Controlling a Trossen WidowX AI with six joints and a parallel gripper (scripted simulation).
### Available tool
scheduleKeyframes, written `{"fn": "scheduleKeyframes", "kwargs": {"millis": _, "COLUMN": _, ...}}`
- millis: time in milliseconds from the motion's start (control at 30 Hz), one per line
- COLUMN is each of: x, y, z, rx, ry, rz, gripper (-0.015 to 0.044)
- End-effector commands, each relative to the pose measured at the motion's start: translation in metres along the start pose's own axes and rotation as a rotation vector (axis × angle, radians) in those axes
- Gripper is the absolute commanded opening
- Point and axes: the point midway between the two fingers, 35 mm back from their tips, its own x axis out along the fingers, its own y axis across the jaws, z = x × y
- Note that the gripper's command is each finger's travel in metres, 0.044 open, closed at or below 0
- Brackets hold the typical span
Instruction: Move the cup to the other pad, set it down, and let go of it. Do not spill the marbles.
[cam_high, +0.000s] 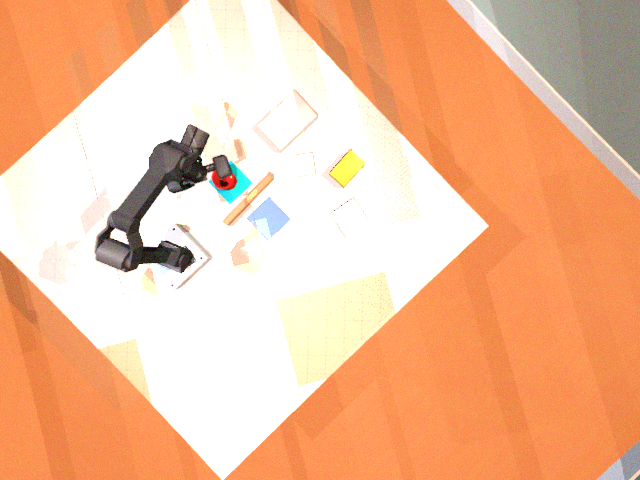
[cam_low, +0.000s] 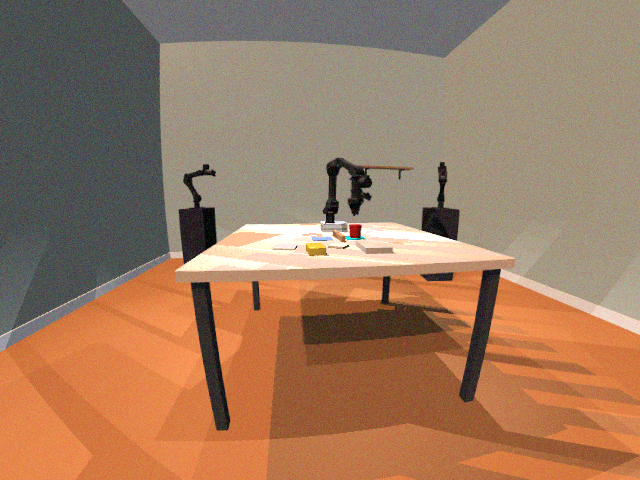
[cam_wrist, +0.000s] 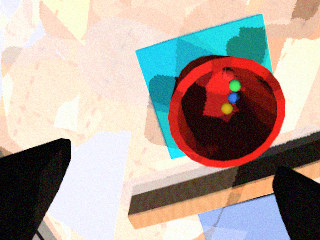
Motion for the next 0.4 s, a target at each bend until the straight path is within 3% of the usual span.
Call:
{"fn": "scheduleKeyframes", "kwargs": {"millis": 0, "x": -0.016, "y": -0.001, "z": 0.001, "rx": 0.005, "ry": -0.008, "rz": -0.009, "gripper": 0.0440}}
{"fn": "scheduleKeyframes", "kwargs": {"millis": 367, "x": -0.024, "y": 0.002, "z": -0.002, "rx": 0.000, "ry": -0.006, "rz": -0.005, "gripper": 0.0440}}
